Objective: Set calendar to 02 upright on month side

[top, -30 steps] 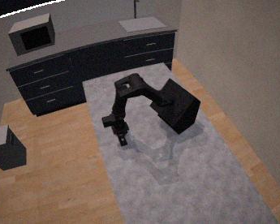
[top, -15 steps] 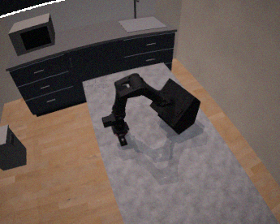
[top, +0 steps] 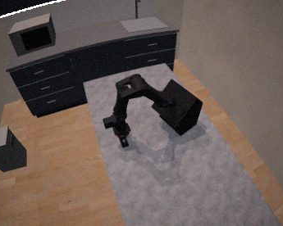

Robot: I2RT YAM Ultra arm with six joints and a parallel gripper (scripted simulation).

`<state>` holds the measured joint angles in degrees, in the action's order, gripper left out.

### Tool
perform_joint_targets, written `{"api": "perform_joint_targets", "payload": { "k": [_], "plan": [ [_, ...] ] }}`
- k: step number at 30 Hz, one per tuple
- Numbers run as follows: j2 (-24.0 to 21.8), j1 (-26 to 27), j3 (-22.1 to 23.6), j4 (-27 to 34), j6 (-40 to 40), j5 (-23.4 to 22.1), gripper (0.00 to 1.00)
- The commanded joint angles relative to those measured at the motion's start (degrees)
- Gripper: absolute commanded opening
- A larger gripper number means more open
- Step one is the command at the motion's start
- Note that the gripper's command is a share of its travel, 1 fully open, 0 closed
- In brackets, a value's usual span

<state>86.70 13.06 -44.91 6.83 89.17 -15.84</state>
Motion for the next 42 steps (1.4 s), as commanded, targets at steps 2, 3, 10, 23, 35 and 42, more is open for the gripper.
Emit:
{"api": "perform_joint_targets", "payload": {
  "k": [2, 3, 10, 23, 35, 42],
  "plan": [
    [-0.4, 0.0, 0.0, -0.1, 0.0, 0.5, 0.27],
    [-0.3, 0.0, 0.0, -0.1, 0.0, 0.5, 0.27],
    [0.1, -0.1, -0.1, -0.5, 0.1, 0.6, 0.27],
    [1.2, -0.4, -0.2, -1.6, 0.3, 0.7, 0.27],
    [1.8, -0.5, -0.3, -2.1, 0.4, 0.8, 0.27],
    [1.8, -0.5, -0.3, -2.1, 0.4, 0.8, 0.27]
  ]
}}
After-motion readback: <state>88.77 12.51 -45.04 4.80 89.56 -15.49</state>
